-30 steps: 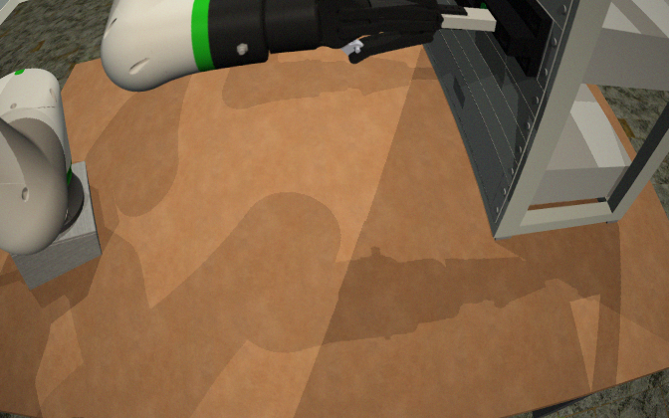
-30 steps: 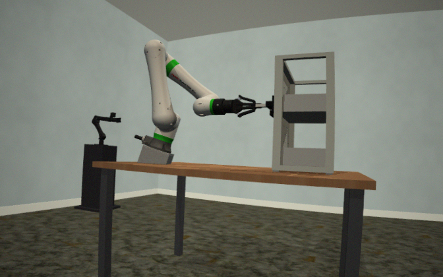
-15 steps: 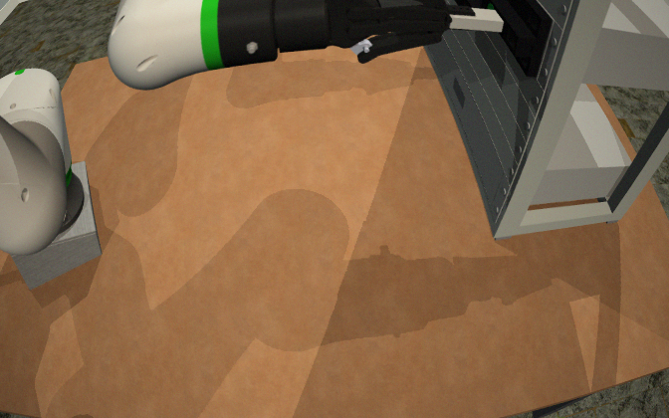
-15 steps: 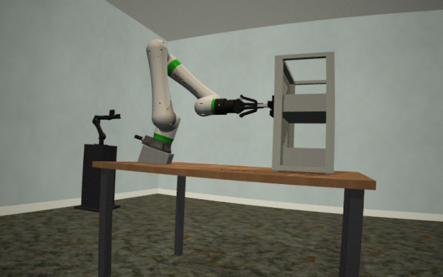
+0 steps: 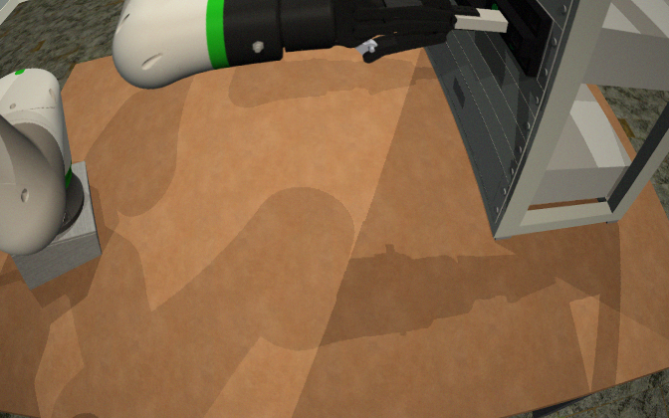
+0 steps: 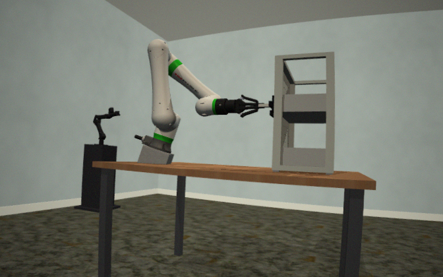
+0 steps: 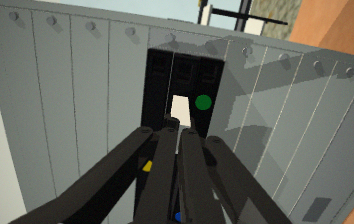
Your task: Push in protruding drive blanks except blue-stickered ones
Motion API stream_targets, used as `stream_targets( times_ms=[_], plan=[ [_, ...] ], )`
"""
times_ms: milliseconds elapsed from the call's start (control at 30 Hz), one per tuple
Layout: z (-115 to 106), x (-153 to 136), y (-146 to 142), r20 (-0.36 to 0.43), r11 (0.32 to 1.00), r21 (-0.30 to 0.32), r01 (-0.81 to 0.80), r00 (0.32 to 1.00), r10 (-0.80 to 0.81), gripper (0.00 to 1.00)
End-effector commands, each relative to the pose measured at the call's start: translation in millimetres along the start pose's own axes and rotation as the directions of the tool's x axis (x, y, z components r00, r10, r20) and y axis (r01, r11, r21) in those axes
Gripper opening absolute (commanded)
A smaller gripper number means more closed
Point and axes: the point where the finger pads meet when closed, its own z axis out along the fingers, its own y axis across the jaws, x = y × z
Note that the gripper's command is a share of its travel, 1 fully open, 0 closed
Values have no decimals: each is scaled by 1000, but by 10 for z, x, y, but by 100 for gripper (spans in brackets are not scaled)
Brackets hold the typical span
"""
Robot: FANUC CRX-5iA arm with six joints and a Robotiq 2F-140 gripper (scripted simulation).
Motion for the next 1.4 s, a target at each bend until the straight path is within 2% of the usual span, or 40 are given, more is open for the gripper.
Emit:
stream_targets(
  times_ms=[0,1367],
  plan=[
    [41,1,-2,0,1000,0,0,1000,0,0],
    [106,1,-1,0,1000,0,0,1000,0,0]
  ],
)
